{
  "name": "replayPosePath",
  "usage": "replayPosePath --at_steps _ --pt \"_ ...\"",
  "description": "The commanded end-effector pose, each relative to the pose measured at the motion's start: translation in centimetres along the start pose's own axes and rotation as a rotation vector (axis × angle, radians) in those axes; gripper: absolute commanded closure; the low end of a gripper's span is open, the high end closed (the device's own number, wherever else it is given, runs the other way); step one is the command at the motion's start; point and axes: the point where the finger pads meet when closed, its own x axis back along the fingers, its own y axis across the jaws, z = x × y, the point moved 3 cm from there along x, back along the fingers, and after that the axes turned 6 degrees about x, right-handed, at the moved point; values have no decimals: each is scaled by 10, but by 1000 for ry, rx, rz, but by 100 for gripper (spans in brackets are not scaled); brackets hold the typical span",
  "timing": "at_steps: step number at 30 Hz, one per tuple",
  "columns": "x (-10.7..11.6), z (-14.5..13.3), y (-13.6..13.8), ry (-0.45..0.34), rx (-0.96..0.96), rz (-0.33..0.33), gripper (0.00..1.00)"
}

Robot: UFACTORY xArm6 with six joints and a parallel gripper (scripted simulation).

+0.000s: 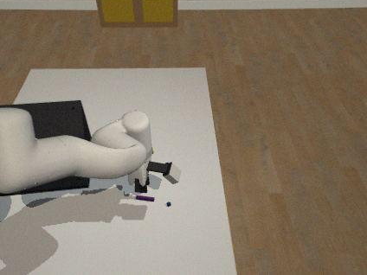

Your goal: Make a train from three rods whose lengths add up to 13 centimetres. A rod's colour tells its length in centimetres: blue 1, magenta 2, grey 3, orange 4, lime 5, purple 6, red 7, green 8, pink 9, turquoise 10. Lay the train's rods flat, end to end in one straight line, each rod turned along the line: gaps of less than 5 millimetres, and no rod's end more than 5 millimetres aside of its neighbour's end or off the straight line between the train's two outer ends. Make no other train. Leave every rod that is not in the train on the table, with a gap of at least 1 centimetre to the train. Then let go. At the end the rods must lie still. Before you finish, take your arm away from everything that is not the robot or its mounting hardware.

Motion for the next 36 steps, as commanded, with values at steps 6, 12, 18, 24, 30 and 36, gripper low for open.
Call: replayPosePath --at_steps 6,12,18,24,30,36 --pt "-4 1 0 2 -1 1 76" --pt "-11 1 0 2 -1 1 76" --pt "-20 1 0 2 -1 1 76" --pt "-26 1 0 2 -1 1 76" --pt "-36 1 0 2 -1 1 76" --pt "-42 1 0 2 -1 1 76"
